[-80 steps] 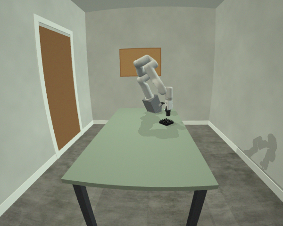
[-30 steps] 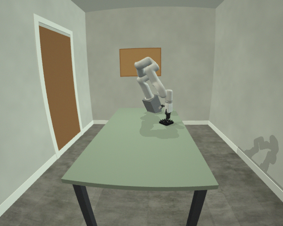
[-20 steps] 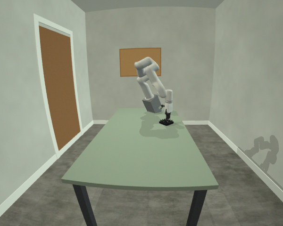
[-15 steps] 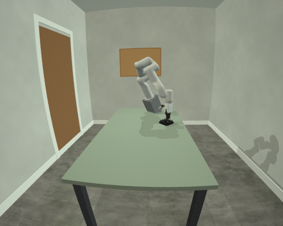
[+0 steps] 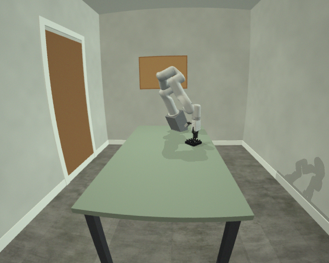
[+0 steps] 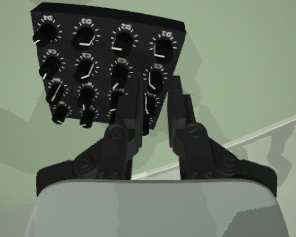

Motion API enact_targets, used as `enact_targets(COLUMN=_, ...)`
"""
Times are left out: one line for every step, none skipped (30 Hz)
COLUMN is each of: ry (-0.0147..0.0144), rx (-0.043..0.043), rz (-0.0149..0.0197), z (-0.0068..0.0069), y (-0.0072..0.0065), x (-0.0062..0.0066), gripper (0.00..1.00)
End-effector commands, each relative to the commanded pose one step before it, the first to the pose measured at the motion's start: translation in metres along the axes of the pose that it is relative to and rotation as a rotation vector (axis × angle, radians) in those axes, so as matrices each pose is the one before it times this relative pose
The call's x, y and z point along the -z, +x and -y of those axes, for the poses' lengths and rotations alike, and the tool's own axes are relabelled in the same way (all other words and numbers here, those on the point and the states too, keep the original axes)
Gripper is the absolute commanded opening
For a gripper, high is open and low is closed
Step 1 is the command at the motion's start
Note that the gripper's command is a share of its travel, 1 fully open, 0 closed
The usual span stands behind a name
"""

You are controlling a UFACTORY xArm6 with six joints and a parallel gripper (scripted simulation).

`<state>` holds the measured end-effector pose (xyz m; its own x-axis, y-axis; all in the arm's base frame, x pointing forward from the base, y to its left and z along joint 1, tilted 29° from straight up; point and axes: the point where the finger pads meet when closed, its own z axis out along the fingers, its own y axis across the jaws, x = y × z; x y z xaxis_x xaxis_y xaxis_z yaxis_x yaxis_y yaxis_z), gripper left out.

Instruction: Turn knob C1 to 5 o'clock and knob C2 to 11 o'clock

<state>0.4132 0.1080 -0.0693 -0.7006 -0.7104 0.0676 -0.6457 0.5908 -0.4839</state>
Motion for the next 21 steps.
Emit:
enact_targets(ry=0.00061, rx=-0.00037, rz=0.00267, z=0.00041, y=-0.00115, x=0.0002, gripper=0.19)
enact_targets(ry=0.0, rx=0.0, rz=0.0, z=0.0, y=0.0, x=-0.00036, gripper=0.19)
enact_targets(ry=0.0, rx=0.0, rz=0.0, z=0.0, y=0.0, x=-0.00044, gripper=0.19)
enact_targets(ry=0.0, rx=0.0, rz=0.0, z=0.0, y=0.0, x=-0.00051, gripper=0.19)
enact_targets(ry=0.0, rx=0.0, rz=0.0, z=0.0, y=0.0, x=-0.00057, gripper=0.19)
enact_targets(ry=0.0, rx=0.0, rz=0.0, z=0.0, y=0.0, x=-0.00063, gripper=0.19)
enact_targets(ry=0.0, rx=0.0, rz=0.0, z=0.0, y=0.0, x=-0.00067, gripper=0.19)
enact_targets(ry=0.0, rx=0.0, rz=0.0, z=0.0, y=0.0, x=-0.00071, gripper=0.19)
enact_targets(ry=0.0, rx=0.0, rz=0.0, z=0.0, y=0.0, x=0.0, gripper=0.19)
enact_targets(ry=0.0, rx=0.0, rz=0.0, z=0.0, y=0.0, x=0.0, gripper=0.19)
enact_targets(ry=0.00001, rx=0.0, rz=0.0, z=0.0, y=0.0, x=-0.00074, gripper=0.19)
enact_targets(ry=0.0, rx=0.0, rz=0.0, z=0.0, y=0.0, x=-0.00075, gripper=0.19)
enact_targets(ry=0.0, rx=0.0, rz=0.0, z=0.0, y=0.0, x=-0.00075, gripper=0.19)
enact_targets(ry=0.0, rx=0.0, rz=0.0, z=0.0, y=0.0, x=-0.00073, gripper=0.19)
enact_targets(ry=0.0, rx=0.0, rz=0.0, z=0.0, y=0.0, x=-0.0007, gripper=0.19)
enact_targets(ry=0.00001, rx=0.0, rz=0.0, z=0.0, y=0.0, x=-0.00066, gripper=0.19)
enact_targets(ry=0.0, rx=0.0, rz=0.0, z=0.0, y=0.0, x=-0.00061, gripper=0.19)
enact_targets(ry=0.0, rx=0.0, rz=0.0, z=0.0, y=0.0, x=-0.00055, gripper=0.19)
enact_targets(ry=0.0, rx=0.0, rz=0.0, z=0.0, y=0.0, x=-0.00048, gripper=0.19)
enact_targets(ry=0.0, rx=0.0, rz=0.0, z=0.0, y=0.0, x=-0.00041, gripper=0.19)
enact_targets(ry=0.0, rx=0.0, rz=0.0, z=0.0, y=0.0, x=-0.00033, gripper=0.19)
